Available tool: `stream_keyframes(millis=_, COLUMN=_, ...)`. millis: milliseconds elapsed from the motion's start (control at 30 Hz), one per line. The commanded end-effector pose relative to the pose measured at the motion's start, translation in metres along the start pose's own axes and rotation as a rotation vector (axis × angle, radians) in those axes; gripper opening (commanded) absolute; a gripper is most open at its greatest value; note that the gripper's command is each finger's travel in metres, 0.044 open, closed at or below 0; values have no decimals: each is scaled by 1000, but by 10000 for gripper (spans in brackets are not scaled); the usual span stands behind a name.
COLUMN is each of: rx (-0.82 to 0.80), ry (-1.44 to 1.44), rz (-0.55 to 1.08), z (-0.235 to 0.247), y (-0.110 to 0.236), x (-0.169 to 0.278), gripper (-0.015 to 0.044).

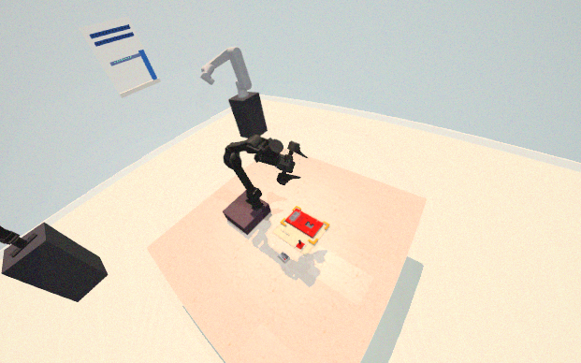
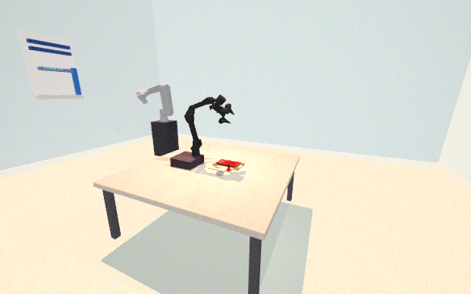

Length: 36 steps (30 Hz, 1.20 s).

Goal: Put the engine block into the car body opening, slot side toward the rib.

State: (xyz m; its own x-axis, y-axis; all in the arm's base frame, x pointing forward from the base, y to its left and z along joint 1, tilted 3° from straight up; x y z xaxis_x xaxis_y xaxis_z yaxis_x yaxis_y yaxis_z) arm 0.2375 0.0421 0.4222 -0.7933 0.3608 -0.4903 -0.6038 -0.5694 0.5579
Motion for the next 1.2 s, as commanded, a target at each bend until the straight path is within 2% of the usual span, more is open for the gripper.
stream_keyframes(millis=0, rx=149, ry=27, rz=11, z=-42, y=-26, x=-18, gripper=440)
stream_keyframes(millis=433, rx=538, ry=112, rz=184, z=-183, y=-71, x=-41, gripper=440)
stream_keyframes(millis=867, rx=770, ry=173, rz=548, z=-327, y=-74, x=-6, gripper=440)
stream_keyframes(millis=1167, rx=776, ry=176, rz=571, z=-336, y=-77, x=-5, gripper=440)
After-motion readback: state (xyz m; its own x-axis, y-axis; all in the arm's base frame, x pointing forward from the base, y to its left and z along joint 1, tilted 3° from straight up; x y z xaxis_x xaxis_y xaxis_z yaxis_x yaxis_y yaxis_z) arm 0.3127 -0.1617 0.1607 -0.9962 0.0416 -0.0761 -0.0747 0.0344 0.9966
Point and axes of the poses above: the point midway between the two fingers, 35 mm back from their tips, its own y axis back along the fingers, its own z axis across the jaws, x = y × z, the point moved 8 cm from there along y, back along the fingers, and after that the axes turned 9 degrees about y, right-handed, at the moved point
